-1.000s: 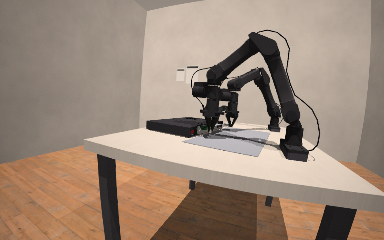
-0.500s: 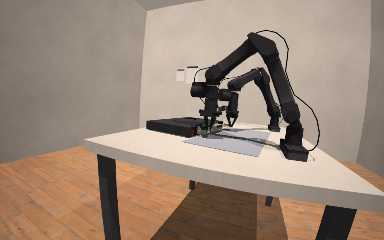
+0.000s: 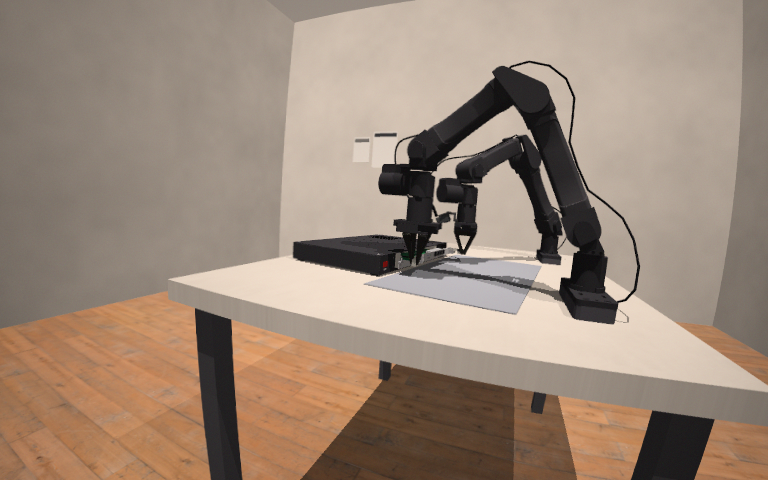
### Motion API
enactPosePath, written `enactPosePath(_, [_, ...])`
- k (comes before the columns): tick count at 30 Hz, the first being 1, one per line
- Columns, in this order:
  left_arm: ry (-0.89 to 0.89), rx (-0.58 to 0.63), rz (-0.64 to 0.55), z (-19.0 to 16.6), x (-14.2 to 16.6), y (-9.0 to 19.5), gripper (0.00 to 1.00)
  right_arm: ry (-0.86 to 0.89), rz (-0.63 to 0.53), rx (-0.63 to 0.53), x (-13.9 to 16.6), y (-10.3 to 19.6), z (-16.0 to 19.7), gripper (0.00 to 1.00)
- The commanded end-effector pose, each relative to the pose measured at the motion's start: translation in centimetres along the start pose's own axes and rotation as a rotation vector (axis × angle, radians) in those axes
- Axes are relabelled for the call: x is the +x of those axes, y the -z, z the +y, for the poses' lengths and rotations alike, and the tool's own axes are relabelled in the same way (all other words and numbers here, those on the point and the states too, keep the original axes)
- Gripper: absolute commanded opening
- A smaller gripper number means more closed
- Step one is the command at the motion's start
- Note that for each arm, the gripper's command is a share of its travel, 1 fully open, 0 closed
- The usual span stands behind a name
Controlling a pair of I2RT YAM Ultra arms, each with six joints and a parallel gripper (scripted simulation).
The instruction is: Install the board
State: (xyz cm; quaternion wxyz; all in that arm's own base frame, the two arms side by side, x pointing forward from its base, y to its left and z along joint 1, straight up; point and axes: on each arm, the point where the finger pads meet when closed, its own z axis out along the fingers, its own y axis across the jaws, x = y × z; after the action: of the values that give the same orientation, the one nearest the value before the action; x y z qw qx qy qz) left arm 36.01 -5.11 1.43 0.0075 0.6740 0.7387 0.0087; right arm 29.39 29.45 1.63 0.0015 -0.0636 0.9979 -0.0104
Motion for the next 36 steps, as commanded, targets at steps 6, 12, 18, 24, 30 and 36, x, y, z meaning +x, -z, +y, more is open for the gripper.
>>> enactPosePath(6, [-0.141,0.004,-0.004,0.7,-0.1,0.5,0.04,0.144,-0.041,-0.015,-0.8,0.8,-0.6,0.04])
enactPosePath(12, [-0.199,0.004,-0.004,0.9,-0.1,0.5,0.04,0.226,-0.043,-0.012,-0.8,0.8,-0.9,0.04])
enactPosePath(18, [-0.199,0.004,-0.004,0.9,-0.1,0.5,0.04,0.288,-0.044,-0.011,-0.9,0.8,-1.1,0.04])
enactPosePath(24, [-0.199,0.004,-0.004,0.9,-0.1,0.5,0.04,0.367,-0.046,-0.007,-1.0,0.8,-1.4,0.04])
enactPosePath(30, [-0.194,-0.007,-0.006,0.9,-0.2,0.5,0.04,0.437,-0.048,-0.005,-1.1,0.8,-1.6,0.04])
enactPosePath(36, [-0.194,-0.007,-0.006,0.9,-0.2,0.5,0.04,0.516,-0.049,-0.003,-1.2,0.8,-1.9,0.04])
